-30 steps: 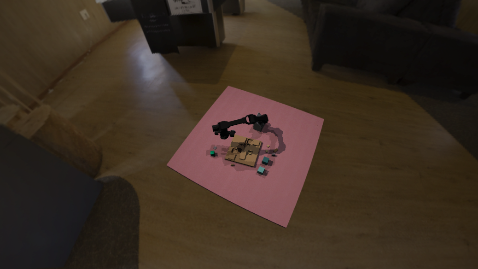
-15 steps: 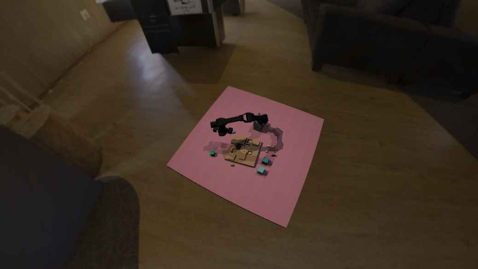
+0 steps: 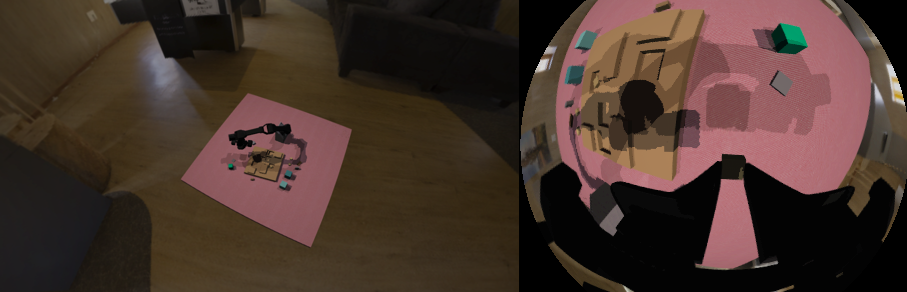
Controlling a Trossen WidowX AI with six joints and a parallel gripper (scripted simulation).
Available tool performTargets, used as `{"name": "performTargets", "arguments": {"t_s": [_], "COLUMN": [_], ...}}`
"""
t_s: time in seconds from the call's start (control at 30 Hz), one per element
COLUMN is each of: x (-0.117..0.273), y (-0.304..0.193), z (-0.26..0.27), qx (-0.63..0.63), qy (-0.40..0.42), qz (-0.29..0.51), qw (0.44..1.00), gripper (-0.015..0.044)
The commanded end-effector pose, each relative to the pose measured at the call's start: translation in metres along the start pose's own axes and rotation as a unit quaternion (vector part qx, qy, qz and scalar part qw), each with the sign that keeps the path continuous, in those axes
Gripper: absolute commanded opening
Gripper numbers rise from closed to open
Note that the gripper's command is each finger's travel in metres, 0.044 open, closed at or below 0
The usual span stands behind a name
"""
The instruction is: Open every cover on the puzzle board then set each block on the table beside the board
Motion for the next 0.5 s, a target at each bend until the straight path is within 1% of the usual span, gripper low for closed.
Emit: {"name": "performTargets", "arguments": {"t_s": [0.0,0.47], "x": [-0.01,-0.033], "y": [0.0,0.0], "z": [0.001,0.001], "qx": [-0.003,-0.003], "qy": [0.005,0.005], "qz": [0.002,0.001], "qw": [1.0,1.0], "gripper": [0.008,0.008]}}
Point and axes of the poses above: the point midway between the two fingers, 35 mm back from their tips, its own x axis back along the fingers, its own z axis across the jaws, y = z × x, the point moved 6 cm from there along x, back along the fingers
